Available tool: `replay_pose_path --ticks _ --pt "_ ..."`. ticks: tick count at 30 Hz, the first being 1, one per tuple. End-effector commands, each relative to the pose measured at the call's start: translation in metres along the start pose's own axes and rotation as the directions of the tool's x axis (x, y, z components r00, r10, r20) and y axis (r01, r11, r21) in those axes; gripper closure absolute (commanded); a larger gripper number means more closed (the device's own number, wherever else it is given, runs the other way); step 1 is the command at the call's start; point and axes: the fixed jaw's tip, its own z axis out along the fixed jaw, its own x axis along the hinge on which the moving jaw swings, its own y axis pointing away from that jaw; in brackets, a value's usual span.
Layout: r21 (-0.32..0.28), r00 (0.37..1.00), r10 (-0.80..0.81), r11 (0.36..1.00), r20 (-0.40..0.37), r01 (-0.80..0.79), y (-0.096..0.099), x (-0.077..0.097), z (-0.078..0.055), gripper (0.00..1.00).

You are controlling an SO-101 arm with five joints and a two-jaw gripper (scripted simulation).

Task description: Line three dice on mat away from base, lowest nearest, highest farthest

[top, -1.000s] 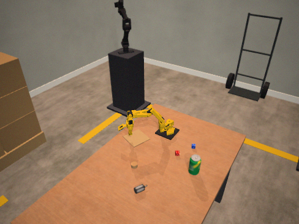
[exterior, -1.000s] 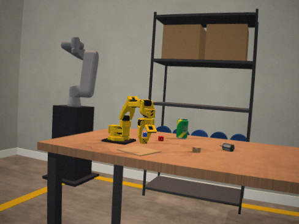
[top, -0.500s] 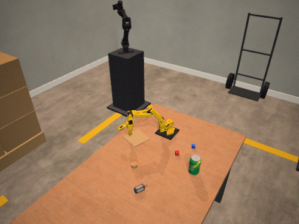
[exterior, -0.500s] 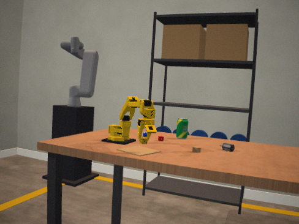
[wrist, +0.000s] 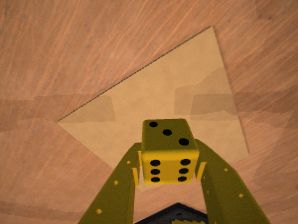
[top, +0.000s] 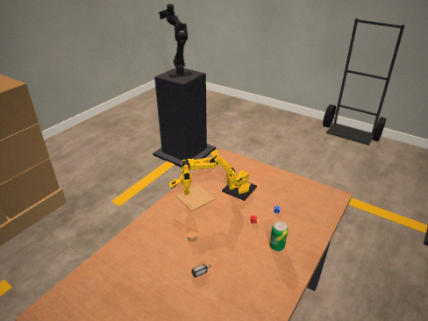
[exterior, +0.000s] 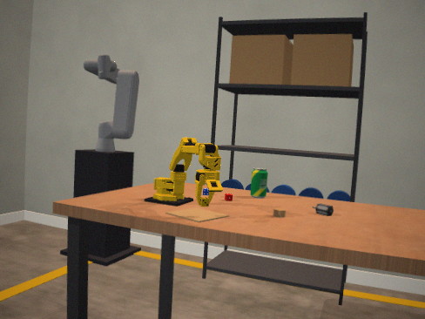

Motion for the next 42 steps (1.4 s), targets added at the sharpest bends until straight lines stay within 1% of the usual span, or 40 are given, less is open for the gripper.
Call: replay_pose_path --ticks 1,8,17,25,34,42 --pt "0.002 0.999 -0.017 1.0 -0.031 0.017 0.002 0.004 0.004 1.0" --pt "0.002 0.999 -0.017 1.0 -0.031 0.017 0.002 0.004 0.008 1.0" --pt "0.002 0.999 -0.017 1.0 -0.031 0.017 0.002 0.004 0.009 1.0" --pt "0.002 0.999 -0.017 1.0 -0.031 0.017 0.002 0.004 0.014 1.0" --pt "0.002 0.999 -0.017 1.0 -0.031 0.017 0.002 0.004 0.015 1.0" --pt "0.002 0.999 -0.017 1.0 -0.031 0.017 0.002 0.004 0.02 1.0"
